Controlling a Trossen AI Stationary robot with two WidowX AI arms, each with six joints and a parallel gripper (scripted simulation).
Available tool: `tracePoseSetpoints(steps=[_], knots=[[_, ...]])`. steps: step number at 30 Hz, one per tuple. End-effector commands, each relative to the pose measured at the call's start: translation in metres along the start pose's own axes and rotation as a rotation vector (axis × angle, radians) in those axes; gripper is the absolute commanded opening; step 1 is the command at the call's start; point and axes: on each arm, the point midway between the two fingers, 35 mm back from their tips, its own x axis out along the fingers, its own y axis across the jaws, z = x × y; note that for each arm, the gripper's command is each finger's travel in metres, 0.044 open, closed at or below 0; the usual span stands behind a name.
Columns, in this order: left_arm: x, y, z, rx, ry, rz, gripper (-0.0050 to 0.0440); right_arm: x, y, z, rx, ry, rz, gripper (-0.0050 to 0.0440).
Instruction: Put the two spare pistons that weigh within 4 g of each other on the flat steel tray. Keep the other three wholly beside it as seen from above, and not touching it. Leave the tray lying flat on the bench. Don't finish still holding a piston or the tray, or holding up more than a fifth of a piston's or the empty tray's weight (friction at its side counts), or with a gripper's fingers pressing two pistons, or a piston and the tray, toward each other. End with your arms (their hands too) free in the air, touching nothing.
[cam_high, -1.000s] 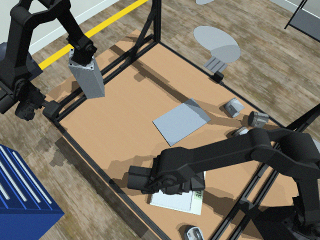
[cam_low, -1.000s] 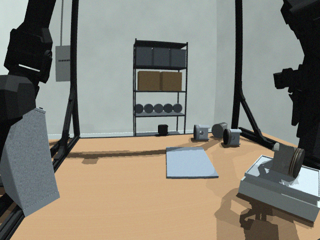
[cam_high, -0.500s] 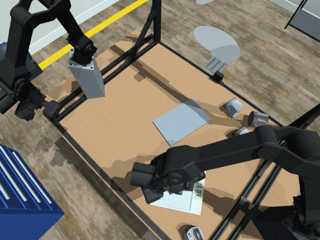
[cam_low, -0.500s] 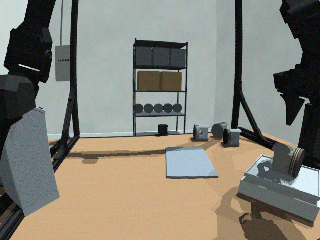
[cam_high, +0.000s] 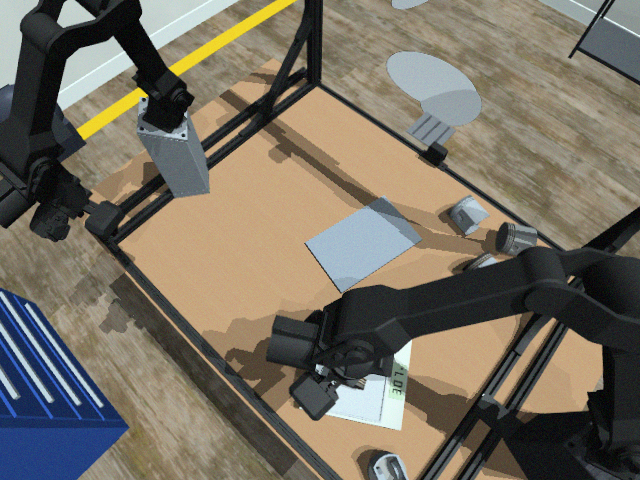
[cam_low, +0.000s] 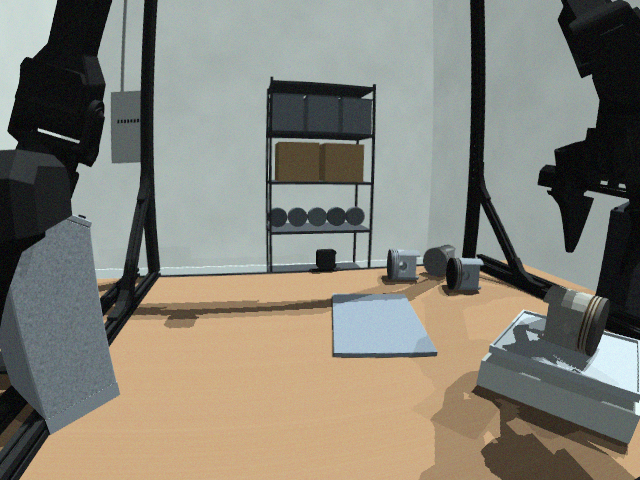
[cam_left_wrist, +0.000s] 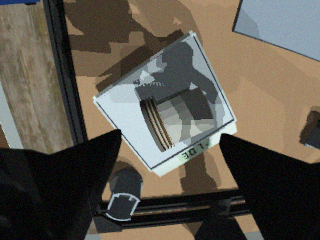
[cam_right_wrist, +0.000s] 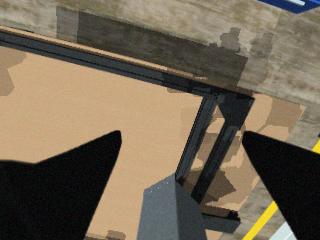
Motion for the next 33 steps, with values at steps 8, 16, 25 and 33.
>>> tracePoseSetpoints(steps=[8, 16, 25, 33], knots=[[-0.001, -0.002, -0.001, -0.268, 0.011, 0.048, 0.0378, 0.0, 0.0, 0.0, 0.0, 0.001, 0.002, 0.044], [-0.001, -0.002, -0.001, -0.425, 0.017, 0.076, 0.0378, 0.0, 0.0, 0.0, 0.0, 0.001, 0.002, 0.044], [0.0, -0.022, -0.035, -0.43, 0.02, 0.082, 0.0378, 0.0, 0.0, 0.0, 0.0, 0.001, 0.002, 0.044], [0.0, -0.038, -0.061, -0.43, 0.02, 0.082, 0.0378, 0.0, 0.0, 0.0, 0.0, 0.001, 0.002, 0.044]])
